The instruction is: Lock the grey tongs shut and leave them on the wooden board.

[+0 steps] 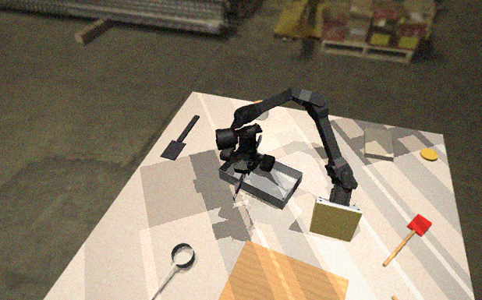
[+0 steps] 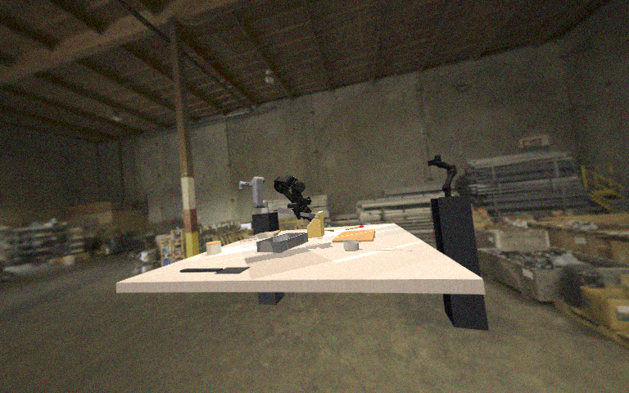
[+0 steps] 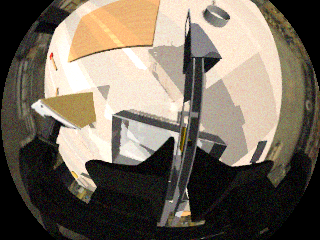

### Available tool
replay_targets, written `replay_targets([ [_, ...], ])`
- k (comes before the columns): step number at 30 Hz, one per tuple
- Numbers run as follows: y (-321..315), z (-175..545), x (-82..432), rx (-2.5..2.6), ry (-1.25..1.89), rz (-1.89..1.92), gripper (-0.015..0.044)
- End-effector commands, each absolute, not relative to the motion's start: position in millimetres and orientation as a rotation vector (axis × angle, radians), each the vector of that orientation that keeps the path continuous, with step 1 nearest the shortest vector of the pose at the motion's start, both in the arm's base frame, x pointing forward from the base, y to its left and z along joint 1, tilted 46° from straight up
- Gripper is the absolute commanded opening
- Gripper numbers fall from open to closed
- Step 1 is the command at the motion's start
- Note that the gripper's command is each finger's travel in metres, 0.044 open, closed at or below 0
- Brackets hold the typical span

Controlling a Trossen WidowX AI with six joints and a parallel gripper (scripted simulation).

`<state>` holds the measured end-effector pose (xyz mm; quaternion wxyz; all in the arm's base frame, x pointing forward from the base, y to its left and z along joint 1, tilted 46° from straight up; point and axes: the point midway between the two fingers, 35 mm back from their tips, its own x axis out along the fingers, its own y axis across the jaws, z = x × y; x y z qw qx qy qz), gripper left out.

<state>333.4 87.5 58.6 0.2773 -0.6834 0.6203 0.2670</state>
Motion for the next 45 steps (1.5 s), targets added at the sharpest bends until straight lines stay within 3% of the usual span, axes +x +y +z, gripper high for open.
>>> replay_targets([
  [1, 108.2, 42.4, 331.0, -1.905, 1.643, 0.821, -0.0150],
  [27, 195.3, -58.3, 282.1, -2.287, 1.519, 1.431, -0.0150],
  [45, 264.5, -123.0, 182.0, -2.551, 1.159, 2.120, -0.0150],
])
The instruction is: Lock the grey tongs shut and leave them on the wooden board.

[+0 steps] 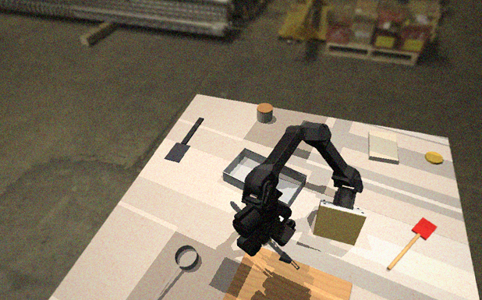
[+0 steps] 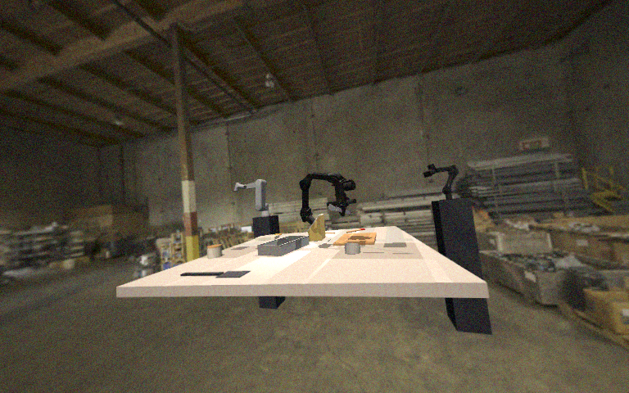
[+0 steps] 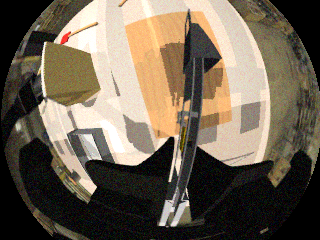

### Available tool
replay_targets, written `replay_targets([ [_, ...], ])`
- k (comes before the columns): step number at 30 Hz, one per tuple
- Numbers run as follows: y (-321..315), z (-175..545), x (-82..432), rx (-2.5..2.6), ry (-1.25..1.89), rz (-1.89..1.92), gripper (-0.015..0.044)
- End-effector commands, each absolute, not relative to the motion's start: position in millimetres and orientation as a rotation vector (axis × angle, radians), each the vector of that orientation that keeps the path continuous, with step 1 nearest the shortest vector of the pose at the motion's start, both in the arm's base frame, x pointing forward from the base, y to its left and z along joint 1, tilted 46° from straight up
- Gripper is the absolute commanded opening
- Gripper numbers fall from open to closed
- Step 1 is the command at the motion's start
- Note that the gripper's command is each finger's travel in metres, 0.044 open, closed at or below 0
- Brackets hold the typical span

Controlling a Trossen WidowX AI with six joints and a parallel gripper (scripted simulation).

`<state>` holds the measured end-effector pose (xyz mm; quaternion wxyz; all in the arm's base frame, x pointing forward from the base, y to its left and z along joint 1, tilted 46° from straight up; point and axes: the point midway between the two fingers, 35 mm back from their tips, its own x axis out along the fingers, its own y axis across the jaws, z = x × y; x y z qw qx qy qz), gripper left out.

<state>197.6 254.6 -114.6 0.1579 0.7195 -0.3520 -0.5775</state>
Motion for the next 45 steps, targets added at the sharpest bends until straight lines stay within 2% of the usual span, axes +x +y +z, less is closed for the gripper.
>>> replay_targets([
  [1, 267.1, -126.6, 175.6, 1.987, -0.879, -1.676, -0.0150],
  [13, 284.7, -167.6, 96.6, 1.699, -0.508, -1.688, -0.0150],
  [23, 284.3, -170.7, 91.7, 1.694, -0.484, -1.664, -0.0150],
  [45, 272.5, -181.9, 71.2, 2.156, -0.097, -0.743, -0.0150],
])
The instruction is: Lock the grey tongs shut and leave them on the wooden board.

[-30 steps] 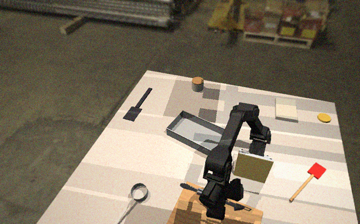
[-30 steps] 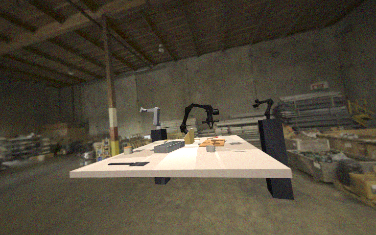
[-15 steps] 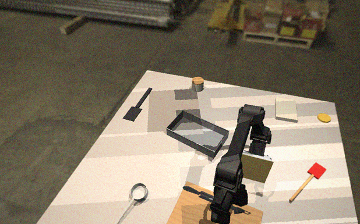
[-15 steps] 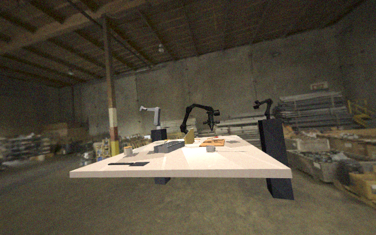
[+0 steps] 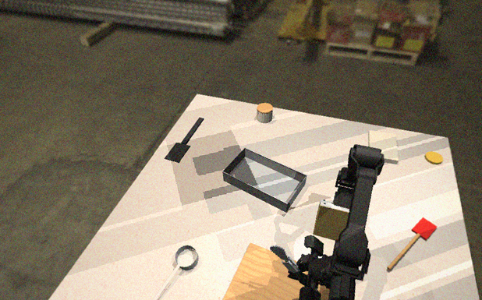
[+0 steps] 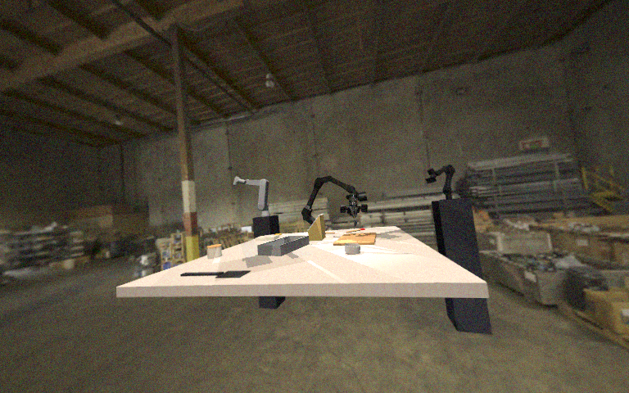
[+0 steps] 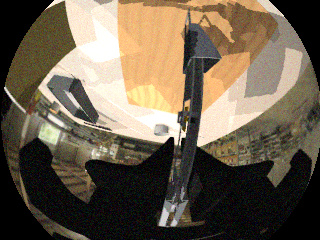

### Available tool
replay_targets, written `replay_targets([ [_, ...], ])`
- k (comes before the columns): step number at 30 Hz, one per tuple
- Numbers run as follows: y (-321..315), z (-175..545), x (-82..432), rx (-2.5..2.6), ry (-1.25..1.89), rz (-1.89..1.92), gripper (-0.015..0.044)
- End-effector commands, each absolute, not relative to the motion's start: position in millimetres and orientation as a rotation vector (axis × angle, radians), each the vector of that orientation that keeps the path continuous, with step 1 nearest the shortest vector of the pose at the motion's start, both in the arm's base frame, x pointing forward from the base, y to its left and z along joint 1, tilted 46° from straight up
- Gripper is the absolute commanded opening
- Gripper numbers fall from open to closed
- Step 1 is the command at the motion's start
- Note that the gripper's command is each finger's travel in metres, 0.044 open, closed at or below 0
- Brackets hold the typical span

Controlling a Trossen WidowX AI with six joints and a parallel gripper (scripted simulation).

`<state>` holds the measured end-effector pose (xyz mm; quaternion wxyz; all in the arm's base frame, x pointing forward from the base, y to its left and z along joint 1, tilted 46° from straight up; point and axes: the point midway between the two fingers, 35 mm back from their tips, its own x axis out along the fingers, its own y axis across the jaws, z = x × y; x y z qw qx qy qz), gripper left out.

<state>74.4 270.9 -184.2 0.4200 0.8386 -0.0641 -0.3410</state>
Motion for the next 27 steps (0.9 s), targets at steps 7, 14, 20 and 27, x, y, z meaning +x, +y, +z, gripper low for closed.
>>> replay_targets([
  [7, 274.6, -172.9, 58.4, 2.276, 0.101, -0.450, -0.0150],
  [14, 274.8, -171.8, 56.9, 2.287, 0.122, -0.422, -0.0150],
  [20, 274.8, -171.8, 56.9, 2.287, 0.122, -0.422, -0.0150],
  [27, 274.8, -171.8, 56.9, 2.287, 0.122, -0.422, -0.0150],
])
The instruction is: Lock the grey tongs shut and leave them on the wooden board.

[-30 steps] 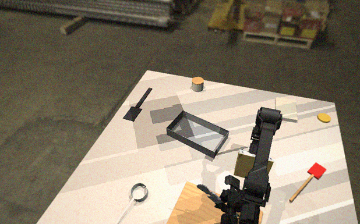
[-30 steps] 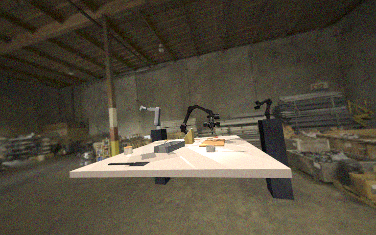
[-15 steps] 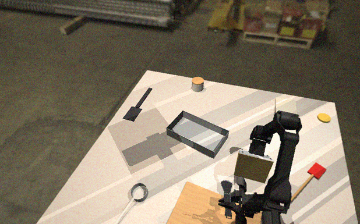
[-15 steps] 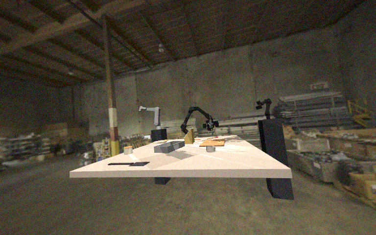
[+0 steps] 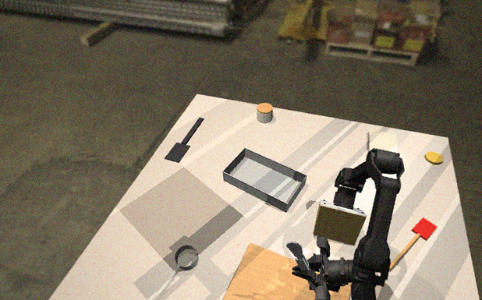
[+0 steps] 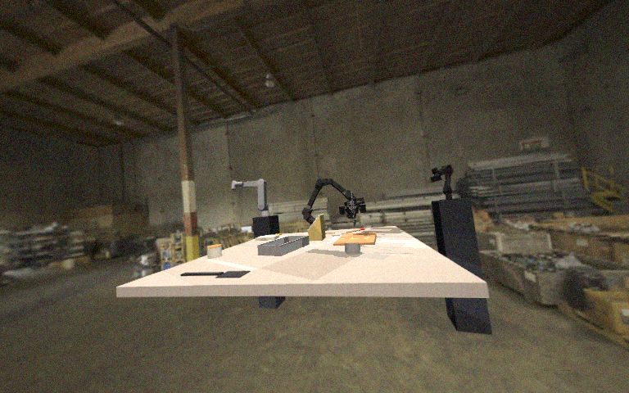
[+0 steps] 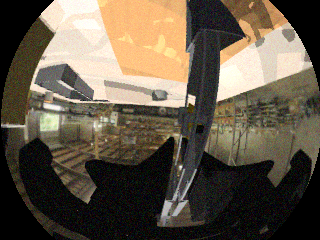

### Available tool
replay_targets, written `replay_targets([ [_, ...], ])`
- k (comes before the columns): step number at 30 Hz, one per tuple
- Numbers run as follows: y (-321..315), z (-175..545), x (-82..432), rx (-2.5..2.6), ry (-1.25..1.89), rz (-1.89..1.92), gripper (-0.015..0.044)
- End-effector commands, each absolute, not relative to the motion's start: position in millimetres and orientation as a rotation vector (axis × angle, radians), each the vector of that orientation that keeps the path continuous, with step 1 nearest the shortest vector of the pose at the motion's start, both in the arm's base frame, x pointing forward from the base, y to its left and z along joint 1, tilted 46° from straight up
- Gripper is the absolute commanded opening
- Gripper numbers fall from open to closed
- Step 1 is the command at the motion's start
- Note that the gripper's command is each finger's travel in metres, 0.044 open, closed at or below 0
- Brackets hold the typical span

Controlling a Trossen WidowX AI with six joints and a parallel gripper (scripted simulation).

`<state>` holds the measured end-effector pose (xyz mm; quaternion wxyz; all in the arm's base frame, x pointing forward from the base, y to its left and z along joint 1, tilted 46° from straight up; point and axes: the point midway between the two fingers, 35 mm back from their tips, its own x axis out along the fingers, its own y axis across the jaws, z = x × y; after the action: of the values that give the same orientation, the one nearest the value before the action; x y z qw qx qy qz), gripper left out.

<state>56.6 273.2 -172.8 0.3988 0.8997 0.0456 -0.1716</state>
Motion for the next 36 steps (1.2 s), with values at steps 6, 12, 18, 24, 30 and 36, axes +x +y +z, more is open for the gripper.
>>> replay_targets([
  [6, 274.8, -171.8, 56.9, 2.287, 0.122, -0.422, -0.0150],
  [12, 274.8, -171.8, 56.9, 2.287, 0.122, -0.422, -0.0150],
  [18, 274.8, -171.8, 56.9, 2.287, 0.122, -0.422, -0.0150],
  [24, 273.9, -176.5, 63.6, 2.243, 0.029, -0.551, -0.0150],
  [30, 272.5, -182.8, 73.9, 2.136, -0.135, -0.804, -0.0150],
  [36, 272.7, -184.7, 81.3, 2.015, -0.273, -1.064, -0.0150],
])
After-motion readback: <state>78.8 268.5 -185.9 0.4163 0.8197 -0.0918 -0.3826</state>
